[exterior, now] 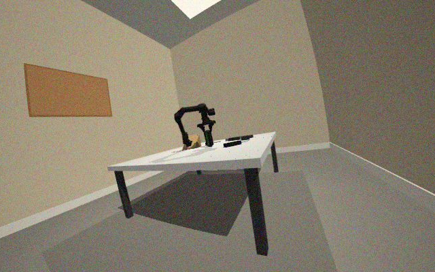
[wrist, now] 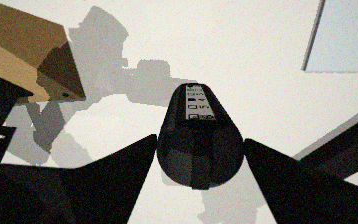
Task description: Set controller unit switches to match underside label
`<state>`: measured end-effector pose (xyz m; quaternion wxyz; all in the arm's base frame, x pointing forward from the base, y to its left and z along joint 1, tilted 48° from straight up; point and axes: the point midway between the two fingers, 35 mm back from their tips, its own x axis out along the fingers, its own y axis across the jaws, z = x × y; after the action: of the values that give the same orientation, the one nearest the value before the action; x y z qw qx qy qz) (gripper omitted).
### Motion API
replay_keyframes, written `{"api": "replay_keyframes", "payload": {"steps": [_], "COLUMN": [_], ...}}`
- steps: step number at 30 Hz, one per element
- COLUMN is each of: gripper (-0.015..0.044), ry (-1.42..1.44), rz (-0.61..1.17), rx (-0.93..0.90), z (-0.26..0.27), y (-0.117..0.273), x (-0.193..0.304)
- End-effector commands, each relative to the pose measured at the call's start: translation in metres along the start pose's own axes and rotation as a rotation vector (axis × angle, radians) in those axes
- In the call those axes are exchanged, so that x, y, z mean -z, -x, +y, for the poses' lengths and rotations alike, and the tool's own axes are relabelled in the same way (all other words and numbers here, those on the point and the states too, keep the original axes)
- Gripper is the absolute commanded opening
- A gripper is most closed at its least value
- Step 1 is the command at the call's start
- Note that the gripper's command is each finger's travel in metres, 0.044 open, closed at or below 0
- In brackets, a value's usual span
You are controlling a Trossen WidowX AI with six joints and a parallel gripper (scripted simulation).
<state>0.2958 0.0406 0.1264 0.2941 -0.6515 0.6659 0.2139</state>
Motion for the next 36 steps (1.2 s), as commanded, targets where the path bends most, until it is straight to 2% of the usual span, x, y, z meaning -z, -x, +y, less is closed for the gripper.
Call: {"api": "replay_keyframes", "payload": {"steps": [1, 36], "gripper": [0.0338, 0.0338], "ry": [-0.003, -0.004], "rz": [0.001, 0.000], "rx": [-0.020, -0.020], "z": [0.000, 0.000], "y": [-0.005, -0.007], "x": [-0.006, -0.034]}}
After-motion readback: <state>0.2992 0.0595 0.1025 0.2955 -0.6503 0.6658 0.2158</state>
